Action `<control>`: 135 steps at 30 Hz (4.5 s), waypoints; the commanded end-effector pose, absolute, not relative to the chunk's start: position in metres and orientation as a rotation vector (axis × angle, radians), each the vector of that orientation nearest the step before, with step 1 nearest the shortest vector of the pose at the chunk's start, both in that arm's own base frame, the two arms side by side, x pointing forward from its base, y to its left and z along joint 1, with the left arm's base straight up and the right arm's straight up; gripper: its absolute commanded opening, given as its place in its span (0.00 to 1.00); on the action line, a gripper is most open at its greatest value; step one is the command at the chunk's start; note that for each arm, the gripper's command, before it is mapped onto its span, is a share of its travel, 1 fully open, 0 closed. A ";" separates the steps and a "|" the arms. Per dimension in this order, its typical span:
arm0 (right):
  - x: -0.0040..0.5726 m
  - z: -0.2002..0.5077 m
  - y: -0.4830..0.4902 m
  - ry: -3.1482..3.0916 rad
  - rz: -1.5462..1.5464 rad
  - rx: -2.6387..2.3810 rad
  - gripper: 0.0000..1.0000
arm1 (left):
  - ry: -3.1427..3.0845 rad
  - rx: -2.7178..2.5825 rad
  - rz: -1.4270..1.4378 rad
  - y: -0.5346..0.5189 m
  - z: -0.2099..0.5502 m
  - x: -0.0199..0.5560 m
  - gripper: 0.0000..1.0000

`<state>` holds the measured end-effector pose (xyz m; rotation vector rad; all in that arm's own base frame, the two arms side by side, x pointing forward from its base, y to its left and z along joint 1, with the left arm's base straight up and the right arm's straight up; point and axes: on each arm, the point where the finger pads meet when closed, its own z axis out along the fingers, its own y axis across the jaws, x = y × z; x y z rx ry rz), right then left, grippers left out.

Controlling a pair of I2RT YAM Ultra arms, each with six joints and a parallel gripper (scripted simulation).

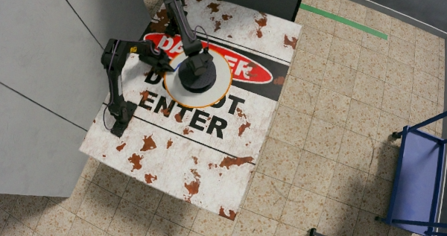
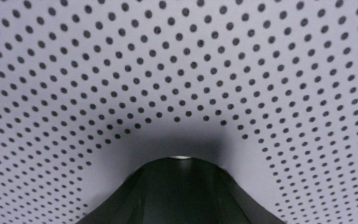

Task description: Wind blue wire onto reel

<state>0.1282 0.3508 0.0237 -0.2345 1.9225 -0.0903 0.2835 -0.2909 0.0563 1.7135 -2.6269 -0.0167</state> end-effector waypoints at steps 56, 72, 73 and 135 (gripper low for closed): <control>0.145 0.032 0.317 1.843 0.247 -0.583 0.00 | -2.613 1.743 0.000 -0.286 0.063 0.285 0.52; 0.152 0.030 0.319 1.843 0.247 -0.583 0.00 | -2.613 1.743 0.000 -0.286 0.063 0.285 0.52; 0.153 0.030 0.320 1.843 0.247 -0.583 0.00 | -2.613 1.743 0.000 -0.286 0.063 0.285 0.52; 0.213 0.038 0.362 1.843 0.247 -0.583 0.00 | -2.613 1.743 0.000 -0.286 0.063 0.285 0.52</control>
